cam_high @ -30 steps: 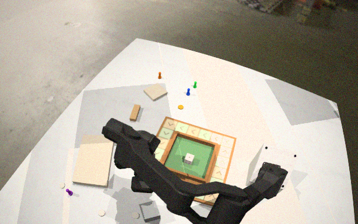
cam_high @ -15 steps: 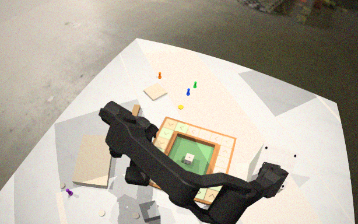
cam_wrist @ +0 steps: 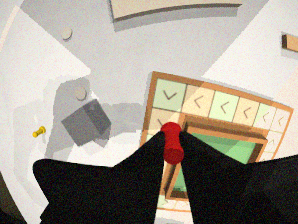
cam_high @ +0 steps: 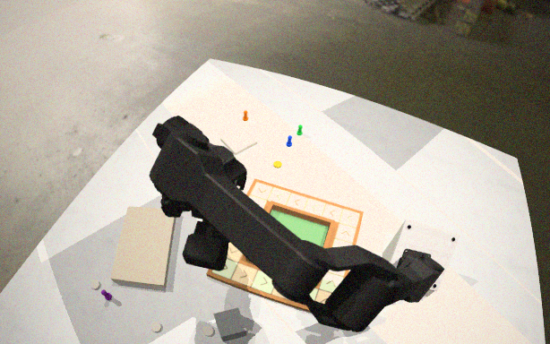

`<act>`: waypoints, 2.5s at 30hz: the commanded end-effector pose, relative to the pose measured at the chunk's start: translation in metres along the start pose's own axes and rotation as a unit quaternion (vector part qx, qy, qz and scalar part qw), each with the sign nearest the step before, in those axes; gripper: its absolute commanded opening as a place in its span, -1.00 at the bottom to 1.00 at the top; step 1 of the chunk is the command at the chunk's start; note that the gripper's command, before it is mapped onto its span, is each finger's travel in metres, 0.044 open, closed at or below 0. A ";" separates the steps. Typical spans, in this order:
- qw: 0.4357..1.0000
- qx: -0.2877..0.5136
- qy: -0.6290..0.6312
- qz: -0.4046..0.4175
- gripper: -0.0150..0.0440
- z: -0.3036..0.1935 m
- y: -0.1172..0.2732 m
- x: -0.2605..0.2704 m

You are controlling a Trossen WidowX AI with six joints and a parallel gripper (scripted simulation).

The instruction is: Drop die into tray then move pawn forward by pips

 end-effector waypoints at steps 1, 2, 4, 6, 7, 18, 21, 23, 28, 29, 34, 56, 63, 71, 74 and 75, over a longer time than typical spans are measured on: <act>1.000 0.003 0.005 -0.001 -0.49 -0.001 -0.001 0.002; 1.000 0.004 0.008 -0.002 -0.49 -0.002 -0.003 0.002; 1.000 0.004 0.013 -0.002 -0.49 -0.004 -0.009 0.002; 1.000 0.005 0.018 -0.002 -0.49 -0.006 -0.014 0.002; 1.000 0.005 0.020 -0.003 -0.49 -0.008 -0.017 0.002; 0.999 0.009 0.047 -0.004 -0.49 -0.023 -0.047 0.002; 0.998 0.010 0.055 -0.004 -0.49 -0.029 -0.055 0.002; 0.998 0.010 0.060 -0.004 -0.49 -0.032 -0.061 0.002; 0.997 0.012 0.071 -0.004 -0.49 -0.041 -0.072 0.003; 0.997 0.012 0.071 -0.004 -0.49 -0.041 -0.073 0.003; 0.997 0.012 0.071 -0.004 -0.49 -0.041 -0.084 0.002; 0.997 0.011 0.071 -0.003 -0.49 -0.043 -0.124 0.002; 0.997 0.010 0.076 -0.006 0.04 -0.041 -0.119 0.003; 0.997 0.012 0.071 -0.005 0.75 -0.040 -0.073 0.003; 0.997 0.012 0.071 -0.004 1.00 -0.040 -0.070 0.003; 0.997 0.012 0.071 -0.004 1.00 -0.040 -0.070 0.003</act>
Point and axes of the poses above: the point midway between the two fingers, 35 mm back from their tips, its own y axis back along the fingers, its own x axis across the jaws, z = x × y, the point moved 10 cm from there along y, back along the fingers, and after that the axes turned 4 degrees about -y, right-handed, at the moved point
